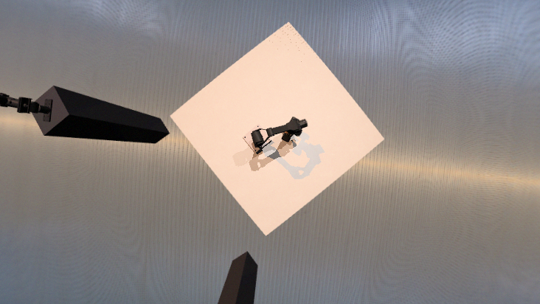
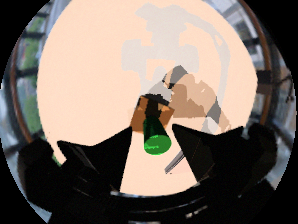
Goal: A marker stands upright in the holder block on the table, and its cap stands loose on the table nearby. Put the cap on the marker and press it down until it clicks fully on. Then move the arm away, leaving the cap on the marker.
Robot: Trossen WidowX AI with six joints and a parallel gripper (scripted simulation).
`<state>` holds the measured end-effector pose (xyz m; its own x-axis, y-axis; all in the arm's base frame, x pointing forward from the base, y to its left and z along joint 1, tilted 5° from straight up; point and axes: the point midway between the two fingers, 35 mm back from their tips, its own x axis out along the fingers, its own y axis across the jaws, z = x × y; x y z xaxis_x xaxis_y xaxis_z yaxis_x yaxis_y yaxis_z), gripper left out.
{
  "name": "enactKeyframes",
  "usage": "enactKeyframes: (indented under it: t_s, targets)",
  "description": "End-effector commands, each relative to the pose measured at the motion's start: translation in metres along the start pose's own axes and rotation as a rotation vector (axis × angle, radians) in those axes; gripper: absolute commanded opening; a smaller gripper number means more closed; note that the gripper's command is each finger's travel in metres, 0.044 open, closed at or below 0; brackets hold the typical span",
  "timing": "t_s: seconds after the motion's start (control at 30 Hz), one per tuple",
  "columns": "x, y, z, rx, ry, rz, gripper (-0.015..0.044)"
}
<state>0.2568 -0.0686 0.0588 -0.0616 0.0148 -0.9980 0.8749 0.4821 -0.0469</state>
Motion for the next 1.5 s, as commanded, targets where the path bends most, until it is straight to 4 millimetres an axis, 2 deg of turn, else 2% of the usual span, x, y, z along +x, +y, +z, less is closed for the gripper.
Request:
enactKeyframes:
  t_s: [0.0, 0.07, 0.13, 0.2, 0.33, 0.4, 0.5, 0.6, 0.9, 0.97, 1.07, 1.47]
  targets:
    - [0.0, 0.0, 0.0, 0.0, 0.0, 0.0, 0.0394]
    - [0.0, 0.0, 0.0, 0.0, 0.0, 0.0, 0.044]
    - [-0.002, 0.0, 0.0, 0.0, 0.0, 0.0, 0.044]
    - [-0.018, 0.002, 0.001, 0.0, 0.0, 0.0, 0.044]
    - [-0.067, 0.001, 0.001, 0.0, 0.0, 0.0, 0.044]
    - [-0.075, 0.0, 0.0, 0.0, 0.0, 0.0, 0.044]
    - [-0.075, 0.0, 0.0, 0.0, 0.0, 0.0, 0.044]
    - [-0.074, 0.0, 0.0, -0.14, -0.001, 0.0, 0.0361]
    - [-0.067, -0.002, -0.002, -1.012, -0.002, -0.003, 0.0125]
    - [-0.066, -0.002, -0.002, -1.137, -0.003, -0.003, 0.0072]
    - [-0.066, -0.002, -0.002, -1.152, -0.003, -0.004, 0.0]
    - [-0.064, -0.002, -0.002, -1.152, -0.003, -0.004, 0.0]
